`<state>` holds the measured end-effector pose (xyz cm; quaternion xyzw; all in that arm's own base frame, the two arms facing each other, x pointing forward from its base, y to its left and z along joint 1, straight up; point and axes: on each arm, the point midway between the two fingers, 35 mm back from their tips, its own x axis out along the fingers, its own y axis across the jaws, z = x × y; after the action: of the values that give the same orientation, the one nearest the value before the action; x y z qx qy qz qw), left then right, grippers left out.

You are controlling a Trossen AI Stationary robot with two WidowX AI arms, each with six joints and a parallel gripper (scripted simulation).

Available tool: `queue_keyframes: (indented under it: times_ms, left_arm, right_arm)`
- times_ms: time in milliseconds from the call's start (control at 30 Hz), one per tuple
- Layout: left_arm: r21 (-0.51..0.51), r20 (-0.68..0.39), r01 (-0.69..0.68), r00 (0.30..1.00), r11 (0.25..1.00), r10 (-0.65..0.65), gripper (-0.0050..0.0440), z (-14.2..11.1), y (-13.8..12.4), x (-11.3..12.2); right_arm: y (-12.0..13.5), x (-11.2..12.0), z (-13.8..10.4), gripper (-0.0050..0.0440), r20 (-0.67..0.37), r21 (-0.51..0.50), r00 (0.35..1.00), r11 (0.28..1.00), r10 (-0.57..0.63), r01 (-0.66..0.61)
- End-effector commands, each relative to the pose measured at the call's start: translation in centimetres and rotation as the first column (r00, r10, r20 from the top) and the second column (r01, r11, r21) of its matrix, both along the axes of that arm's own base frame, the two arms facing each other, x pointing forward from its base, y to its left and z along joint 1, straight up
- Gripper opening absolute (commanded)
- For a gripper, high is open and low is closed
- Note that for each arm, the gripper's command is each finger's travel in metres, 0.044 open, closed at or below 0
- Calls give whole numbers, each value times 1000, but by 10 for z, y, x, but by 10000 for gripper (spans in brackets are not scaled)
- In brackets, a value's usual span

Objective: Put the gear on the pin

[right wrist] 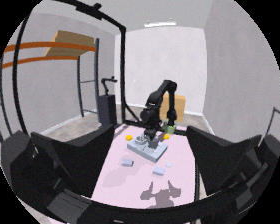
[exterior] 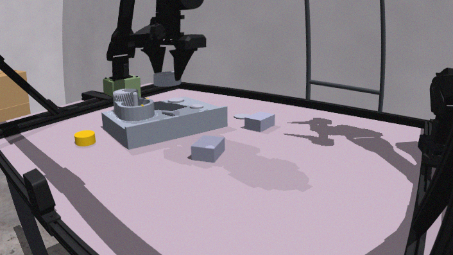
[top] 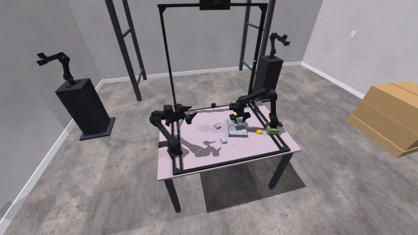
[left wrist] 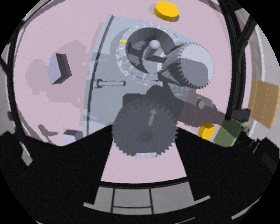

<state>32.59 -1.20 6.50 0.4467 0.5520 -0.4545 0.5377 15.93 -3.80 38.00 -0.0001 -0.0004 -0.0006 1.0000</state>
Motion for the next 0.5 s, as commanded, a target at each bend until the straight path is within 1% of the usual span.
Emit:
queue_keyframes:
  times_ms: [0, 100, 233, 467]
  left_arm:
    - [-4, 23, -67, 998, 998, 67, 0, 7, -4, 5]
    - [-4, 23, -169, 985, 986, 169, 0, 7, -8, 5]
    - [-4, 23, -303, 953, 953, 303, 0, 7, -14, 6]
    - [-4, 23, -522, 853, 853, 522, 0, 7, -23, 8]
  right_arm:
    - [0, 0, 0, 400, 0, 1, 1000, 1000, 1, -1]
    - [0, 0, 0, 400, 0, 1, 1000, 1000, 1, -1]
    - [0, 0, 0, 400, 0, 1, 1000, 1000, 1, -1]
    - [0, 0, 0, 400, 0, 1, 1000, 1000, 1, -1]
